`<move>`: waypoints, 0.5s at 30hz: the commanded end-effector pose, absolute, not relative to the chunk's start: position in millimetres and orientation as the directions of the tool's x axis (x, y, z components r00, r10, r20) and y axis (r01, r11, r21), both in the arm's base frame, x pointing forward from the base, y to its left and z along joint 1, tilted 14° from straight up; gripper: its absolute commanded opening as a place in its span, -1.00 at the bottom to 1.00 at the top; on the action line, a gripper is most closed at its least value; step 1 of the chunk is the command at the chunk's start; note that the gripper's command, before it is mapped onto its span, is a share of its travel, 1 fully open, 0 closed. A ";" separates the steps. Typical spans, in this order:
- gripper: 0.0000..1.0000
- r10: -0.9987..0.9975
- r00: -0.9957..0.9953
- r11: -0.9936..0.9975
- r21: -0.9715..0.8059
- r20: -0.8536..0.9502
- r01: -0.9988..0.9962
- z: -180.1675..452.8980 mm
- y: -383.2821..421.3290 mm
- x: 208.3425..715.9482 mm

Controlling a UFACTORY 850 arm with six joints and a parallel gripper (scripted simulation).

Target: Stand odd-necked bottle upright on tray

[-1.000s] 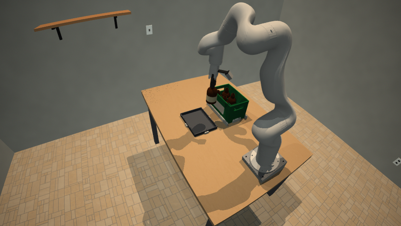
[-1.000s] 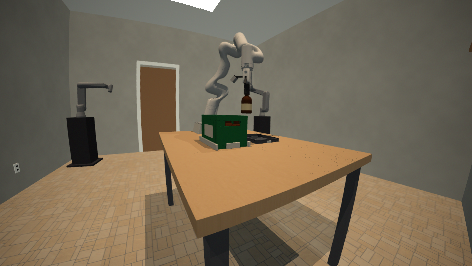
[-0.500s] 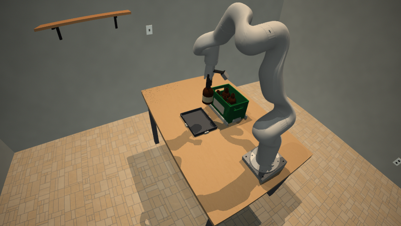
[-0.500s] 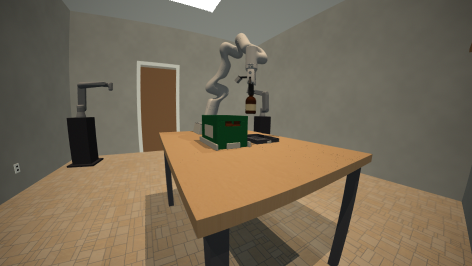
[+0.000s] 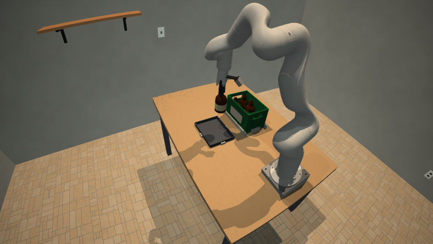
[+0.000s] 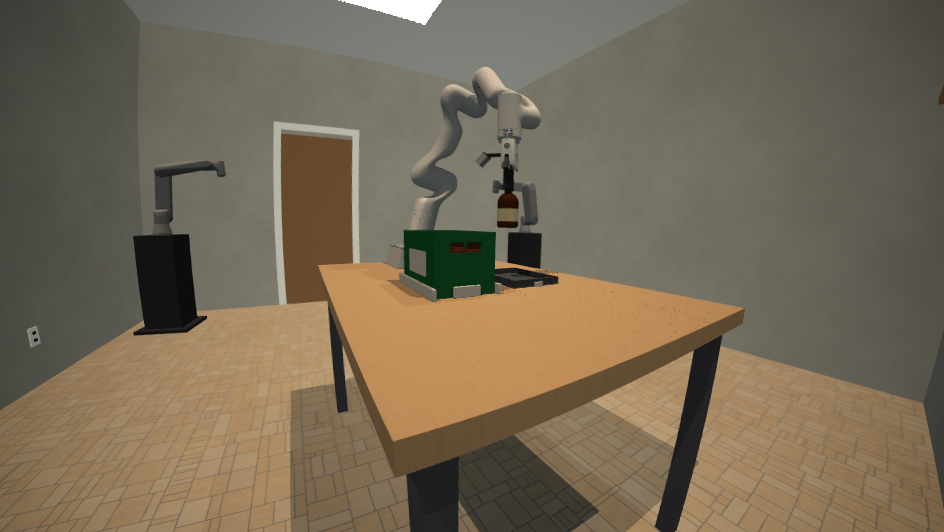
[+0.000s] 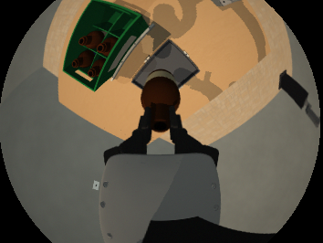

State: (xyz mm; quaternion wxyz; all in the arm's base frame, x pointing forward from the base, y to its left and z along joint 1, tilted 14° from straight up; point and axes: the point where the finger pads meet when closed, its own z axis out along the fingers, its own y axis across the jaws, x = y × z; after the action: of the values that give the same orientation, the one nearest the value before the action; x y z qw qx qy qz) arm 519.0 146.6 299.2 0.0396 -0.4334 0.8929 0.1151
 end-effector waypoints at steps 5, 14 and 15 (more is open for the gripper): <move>-1.00 -0.765 -0.621 0.598 0.170 -0.172 -0.783 302.9 158.0 521.8; -1.00 -0.765 -0.621 0.598 0.170 -0.172 -0.783 304.7 165.3 523.1; -1.00 -0.765 -0.621 0.598 0.170 -0.172 -0.783 304.9 166.2 523.3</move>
State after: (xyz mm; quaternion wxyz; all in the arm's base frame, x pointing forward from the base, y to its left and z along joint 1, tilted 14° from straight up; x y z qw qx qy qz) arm 522.0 163.0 303.1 0.0396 -0.4334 0.8929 0.1151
